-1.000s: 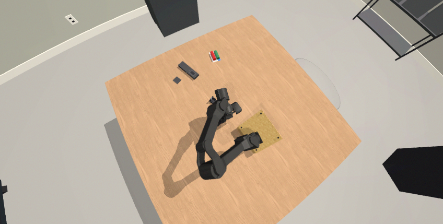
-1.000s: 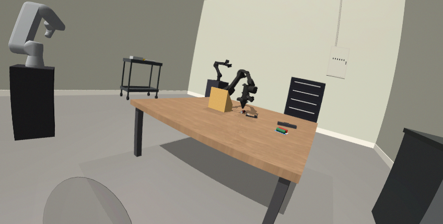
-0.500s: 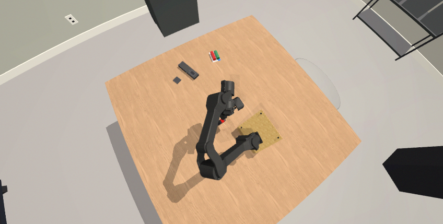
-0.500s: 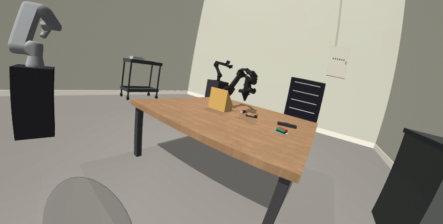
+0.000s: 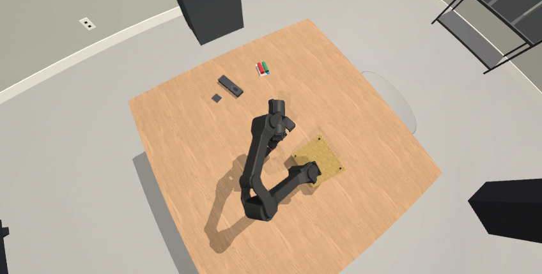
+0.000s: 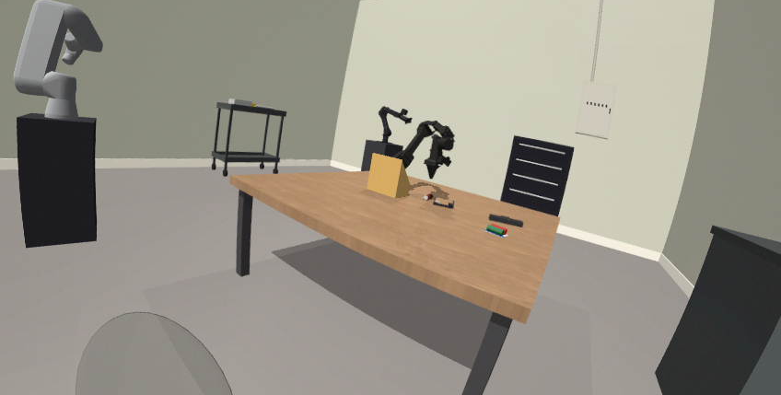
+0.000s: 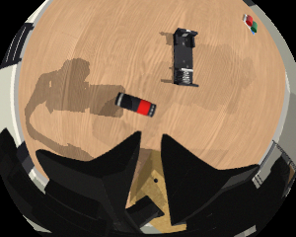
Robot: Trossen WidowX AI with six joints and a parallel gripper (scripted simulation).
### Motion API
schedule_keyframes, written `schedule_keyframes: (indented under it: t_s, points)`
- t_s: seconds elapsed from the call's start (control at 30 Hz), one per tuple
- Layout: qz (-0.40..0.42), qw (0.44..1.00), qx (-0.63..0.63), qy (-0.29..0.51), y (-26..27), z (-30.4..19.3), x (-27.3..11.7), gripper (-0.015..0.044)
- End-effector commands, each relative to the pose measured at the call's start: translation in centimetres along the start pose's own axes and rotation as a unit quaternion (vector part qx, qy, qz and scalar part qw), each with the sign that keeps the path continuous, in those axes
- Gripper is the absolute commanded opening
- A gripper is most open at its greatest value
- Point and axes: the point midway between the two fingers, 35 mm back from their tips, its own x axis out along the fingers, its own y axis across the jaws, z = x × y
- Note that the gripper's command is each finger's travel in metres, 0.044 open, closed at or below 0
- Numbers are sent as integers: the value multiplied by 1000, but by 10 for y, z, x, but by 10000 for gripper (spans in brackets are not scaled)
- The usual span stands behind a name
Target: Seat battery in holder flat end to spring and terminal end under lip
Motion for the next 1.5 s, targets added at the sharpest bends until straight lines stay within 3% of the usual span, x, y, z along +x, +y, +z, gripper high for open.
schedule_keyframes:
  t_s: [0.0,0.07,0.2,0.3,0.83,1.47]
  points:
    - [2,978,-210,2,8,2,20,184]
    - [2,944,-330,1,11,2,30,236]
    - [6,834,-552,-1,21,2,51,243]
    - [8,782,-623,-3,24,1,58,243]
    - [7,782,-623,-3,24,1,59,243]
    - [6,782,-623,-2,23,2,89,243]
